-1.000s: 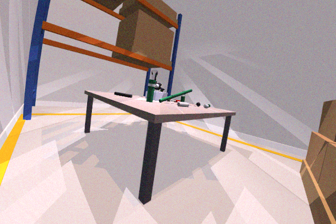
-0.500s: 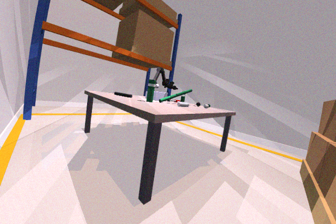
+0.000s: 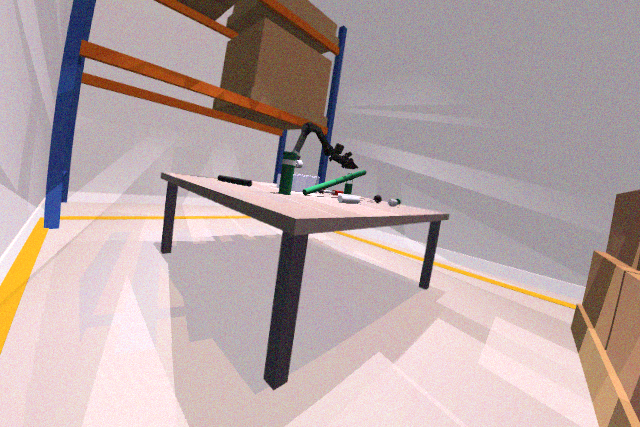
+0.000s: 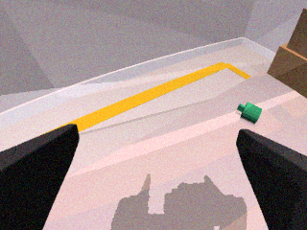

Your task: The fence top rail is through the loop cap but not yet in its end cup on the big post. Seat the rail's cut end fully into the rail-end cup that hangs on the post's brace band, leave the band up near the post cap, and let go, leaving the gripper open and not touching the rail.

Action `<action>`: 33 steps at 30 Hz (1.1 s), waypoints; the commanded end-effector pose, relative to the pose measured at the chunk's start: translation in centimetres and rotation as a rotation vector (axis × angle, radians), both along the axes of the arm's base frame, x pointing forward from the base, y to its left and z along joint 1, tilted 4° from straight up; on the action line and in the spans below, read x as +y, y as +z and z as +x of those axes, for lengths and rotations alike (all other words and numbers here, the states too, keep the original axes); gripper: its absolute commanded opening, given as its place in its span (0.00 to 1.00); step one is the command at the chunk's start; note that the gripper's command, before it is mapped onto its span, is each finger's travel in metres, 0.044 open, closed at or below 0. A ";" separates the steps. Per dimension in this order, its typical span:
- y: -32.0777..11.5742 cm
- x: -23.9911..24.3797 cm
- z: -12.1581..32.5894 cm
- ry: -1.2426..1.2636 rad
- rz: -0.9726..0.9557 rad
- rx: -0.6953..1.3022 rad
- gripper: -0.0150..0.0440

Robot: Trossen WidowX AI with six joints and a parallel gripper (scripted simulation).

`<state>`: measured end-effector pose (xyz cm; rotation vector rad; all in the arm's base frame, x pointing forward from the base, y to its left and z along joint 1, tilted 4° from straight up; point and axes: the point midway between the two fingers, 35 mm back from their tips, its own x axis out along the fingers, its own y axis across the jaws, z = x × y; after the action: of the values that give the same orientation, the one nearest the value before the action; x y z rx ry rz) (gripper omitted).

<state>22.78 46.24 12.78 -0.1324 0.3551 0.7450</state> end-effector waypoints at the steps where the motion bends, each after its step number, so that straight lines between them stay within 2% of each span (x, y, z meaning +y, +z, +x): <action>1: 0.1 -4.7 5.6 -0.098 -0.081 0.035 1.00; 10: 0.7 -16.5 14.1 -0.311 -0.201 0.148 1.00; 18: 1.3 -29.0 17.5 -0.508 -0.272 0.296 1.00; 25: 1.9 -40.3 16.5 -0.688 -0.293 0.462 1.00; 33: 2.9 -51.7 10.6 -0.901 -0.244 0.689 1.00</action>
<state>36.54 -0.98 15.11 -0.0136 0.9985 -0.0992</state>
